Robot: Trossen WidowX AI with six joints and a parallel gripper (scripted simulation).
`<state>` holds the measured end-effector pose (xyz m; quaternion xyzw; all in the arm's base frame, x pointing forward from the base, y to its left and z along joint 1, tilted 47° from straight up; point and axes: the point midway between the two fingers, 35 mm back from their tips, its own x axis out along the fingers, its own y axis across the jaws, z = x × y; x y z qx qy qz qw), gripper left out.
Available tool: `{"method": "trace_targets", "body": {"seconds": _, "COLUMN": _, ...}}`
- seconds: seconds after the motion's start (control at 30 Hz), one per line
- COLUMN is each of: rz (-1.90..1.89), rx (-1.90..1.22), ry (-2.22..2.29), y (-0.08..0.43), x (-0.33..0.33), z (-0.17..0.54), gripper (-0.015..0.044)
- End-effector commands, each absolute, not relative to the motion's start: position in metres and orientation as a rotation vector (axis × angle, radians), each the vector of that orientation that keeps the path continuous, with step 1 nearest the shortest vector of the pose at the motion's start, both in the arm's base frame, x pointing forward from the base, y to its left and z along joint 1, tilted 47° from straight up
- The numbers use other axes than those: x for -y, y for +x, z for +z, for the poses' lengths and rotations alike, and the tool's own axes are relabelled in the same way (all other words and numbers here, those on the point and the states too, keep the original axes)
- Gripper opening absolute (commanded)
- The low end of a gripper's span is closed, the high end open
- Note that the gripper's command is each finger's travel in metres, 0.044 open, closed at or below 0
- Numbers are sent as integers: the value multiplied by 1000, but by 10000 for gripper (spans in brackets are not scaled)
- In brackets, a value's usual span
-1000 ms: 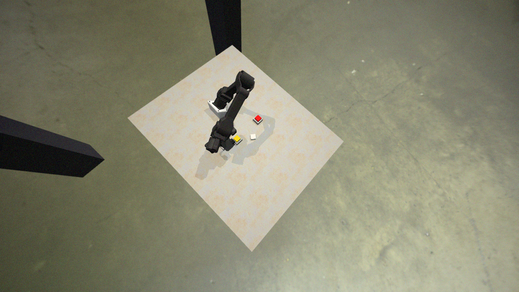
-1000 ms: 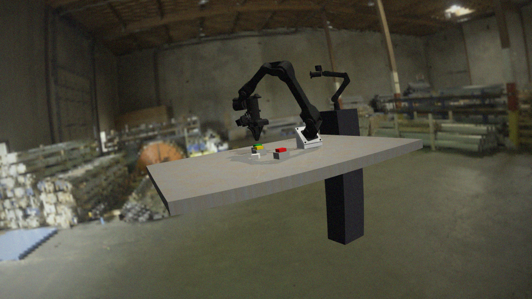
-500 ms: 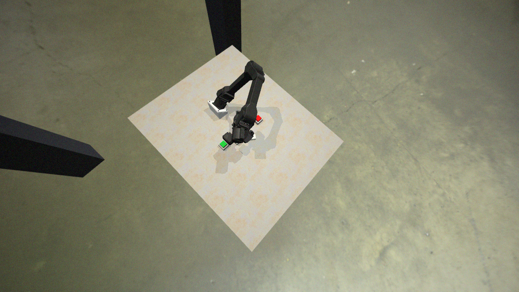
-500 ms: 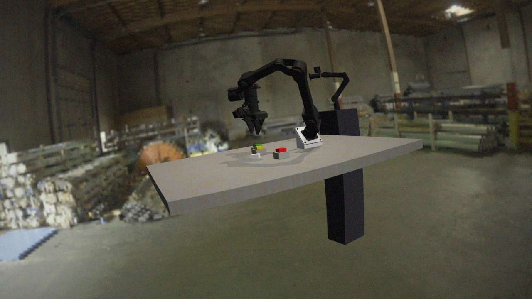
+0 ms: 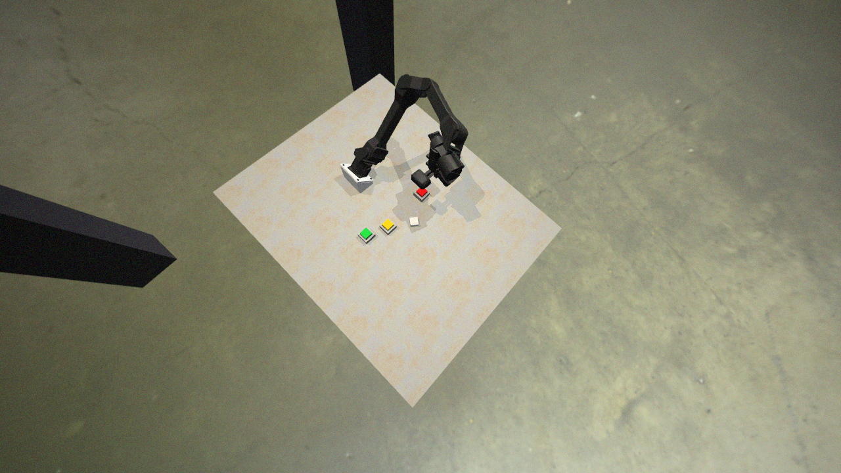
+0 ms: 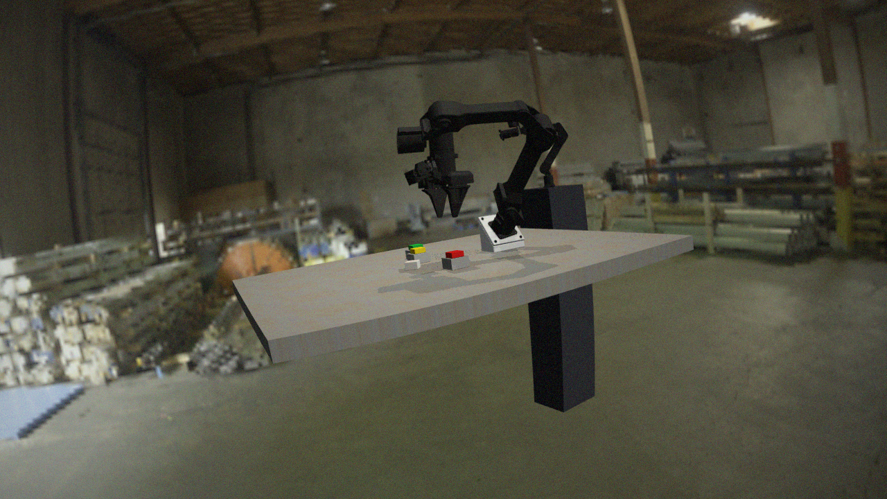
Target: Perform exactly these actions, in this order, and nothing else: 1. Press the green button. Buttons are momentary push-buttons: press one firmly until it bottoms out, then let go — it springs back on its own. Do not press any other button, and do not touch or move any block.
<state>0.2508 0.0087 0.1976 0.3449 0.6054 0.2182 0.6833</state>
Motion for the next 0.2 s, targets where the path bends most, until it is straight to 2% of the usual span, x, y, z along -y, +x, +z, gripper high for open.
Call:
{"method": "trace_targets", "body": {"seconds": 0.0, "rz": 501, "rx": -1355, "ry": 812, "y": 238, "x": -31, "z": 223, "gripper": 400}}
{"method": "trace_targets", "body": {"seconds": 0.17, "rz": 502, "rx": -1355, "ry": 813, "y": 238, "x": -32, "z": 224, "gripper": 400}}
